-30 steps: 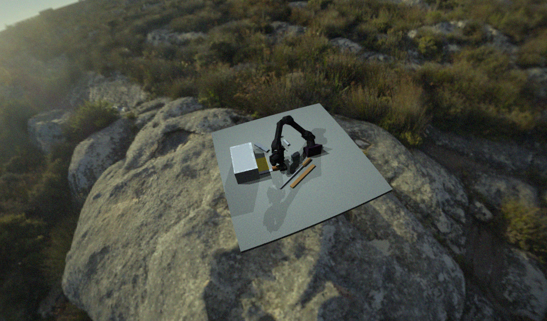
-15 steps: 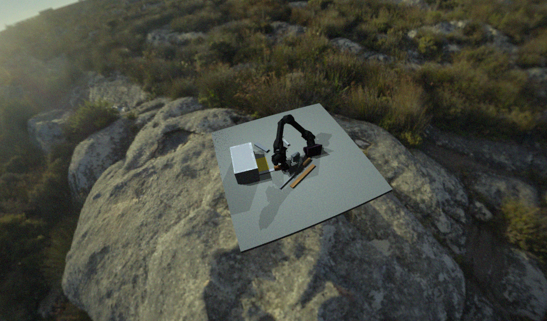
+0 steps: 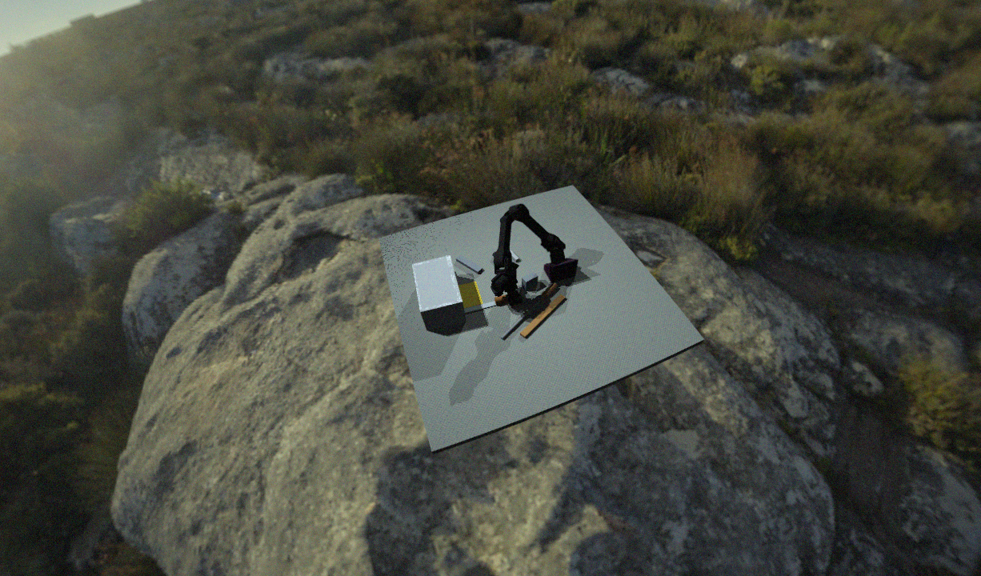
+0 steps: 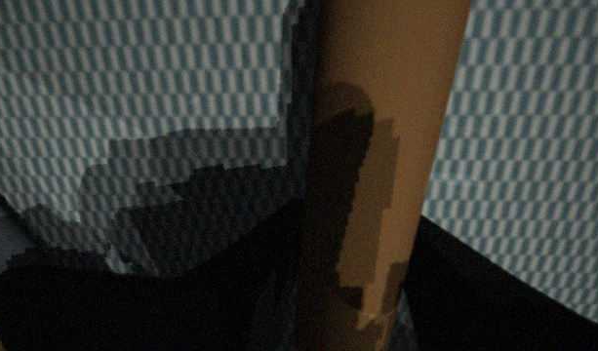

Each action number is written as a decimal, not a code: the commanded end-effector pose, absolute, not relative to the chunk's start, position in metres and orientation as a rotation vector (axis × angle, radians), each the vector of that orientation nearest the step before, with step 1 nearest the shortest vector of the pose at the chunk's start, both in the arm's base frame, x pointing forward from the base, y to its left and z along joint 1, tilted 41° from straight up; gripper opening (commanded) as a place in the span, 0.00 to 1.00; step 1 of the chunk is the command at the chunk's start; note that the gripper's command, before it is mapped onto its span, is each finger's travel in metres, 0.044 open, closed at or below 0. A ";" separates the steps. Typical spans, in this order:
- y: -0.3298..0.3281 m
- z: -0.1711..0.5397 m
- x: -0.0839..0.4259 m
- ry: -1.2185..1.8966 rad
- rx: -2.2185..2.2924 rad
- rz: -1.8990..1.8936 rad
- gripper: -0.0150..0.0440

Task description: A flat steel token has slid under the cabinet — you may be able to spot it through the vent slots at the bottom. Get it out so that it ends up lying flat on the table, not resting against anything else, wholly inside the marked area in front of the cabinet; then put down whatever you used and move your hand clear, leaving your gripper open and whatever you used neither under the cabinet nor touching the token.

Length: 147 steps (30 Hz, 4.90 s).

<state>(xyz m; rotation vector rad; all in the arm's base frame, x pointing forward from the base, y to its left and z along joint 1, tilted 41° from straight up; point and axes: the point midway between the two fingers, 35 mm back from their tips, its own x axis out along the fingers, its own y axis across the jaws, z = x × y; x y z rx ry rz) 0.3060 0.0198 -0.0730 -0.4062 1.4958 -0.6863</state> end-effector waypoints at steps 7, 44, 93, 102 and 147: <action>0.022 -0.075 0.290 1.501 -0.407 -0.688 0.25; 0.032 -0.079 0.245 1.503 -0.407 -0.686 0.25; 0.060 -0.097 0.253 1.446 -0.299 -0.785 0.25; 0.067 -0.103 0.254 1.446 -0.298 -0.784 0.25; 0.077 -0.114 0.257 1.442 -0.290 -0.790 0.71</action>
